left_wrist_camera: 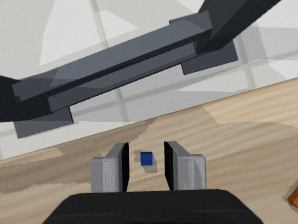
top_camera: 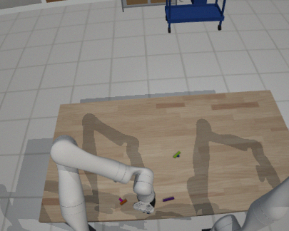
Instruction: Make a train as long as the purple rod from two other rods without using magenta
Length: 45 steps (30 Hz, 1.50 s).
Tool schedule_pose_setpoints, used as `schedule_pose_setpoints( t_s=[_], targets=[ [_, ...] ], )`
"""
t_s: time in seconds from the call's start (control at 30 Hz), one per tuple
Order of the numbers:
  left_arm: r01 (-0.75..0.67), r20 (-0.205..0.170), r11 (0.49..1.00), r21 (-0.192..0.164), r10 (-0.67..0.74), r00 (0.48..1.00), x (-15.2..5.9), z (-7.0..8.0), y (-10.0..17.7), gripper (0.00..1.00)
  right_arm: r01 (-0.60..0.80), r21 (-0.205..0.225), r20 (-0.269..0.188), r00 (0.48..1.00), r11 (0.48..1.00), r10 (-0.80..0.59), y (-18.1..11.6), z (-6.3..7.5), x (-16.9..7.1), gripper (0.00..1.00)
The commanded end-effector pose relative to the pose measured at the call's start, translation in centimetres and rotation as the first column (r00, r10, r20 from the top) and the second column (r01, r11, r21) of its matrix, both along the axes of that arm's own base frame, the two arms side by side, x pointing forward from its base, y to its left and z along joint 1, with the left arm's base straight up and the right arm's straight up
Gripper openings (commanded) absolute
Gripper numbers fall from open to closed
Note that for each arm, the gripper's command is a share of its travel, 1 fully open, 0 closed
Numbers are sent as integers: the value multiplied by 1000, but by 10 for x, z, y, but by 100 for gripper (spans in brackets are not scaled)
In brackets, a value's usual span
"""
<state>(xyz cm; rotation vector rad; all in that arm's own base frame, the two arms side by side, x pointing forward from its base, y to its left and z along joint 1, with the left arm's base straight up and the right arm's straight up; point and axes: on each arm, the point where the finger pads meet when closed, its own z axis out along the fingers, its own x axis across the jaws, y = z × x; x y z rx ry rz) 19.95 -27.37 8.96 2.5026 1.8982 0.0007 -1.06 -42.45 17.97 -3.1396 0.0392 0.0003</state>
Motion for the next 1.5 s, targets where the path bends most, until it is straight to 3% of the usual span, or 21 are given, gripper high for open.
schedule_pose_setpoints(
  t_s=[0.0, 0.23, 0.27, 1.13, 1.47],
  targets=[
    [0, 0, 1000, 0, 0, 1000, 1, 13, 0, 54, 0, -2, 0, 1000, 1000, 0, 0, 1, 0, 100],
    [0, 0, 1000, 0, 0, 1000, 1, 22, 0, 54, 0, -2, 0, 1000, 1000, 0, 0, 1, 0, 100],
    [0, 0, 1000, 0, 0, 1000, 1, 22, 0, 100, 0, -2, 0, 1000, 1000, 0, 0, 1, 0, 100],
    [-6, 0, 1000, -1, 6, 1000, 1, 22, -1, 100, 0, -2, 0, 1000, 1000, 0, 0, 1, 0, 100],
    [-134, -14, 991, -1, 134, 991, 14, 23, -20, 100, 0, -2, 0, 1000, 1000, 0, 0, 1, 0, 100]
  ],
)
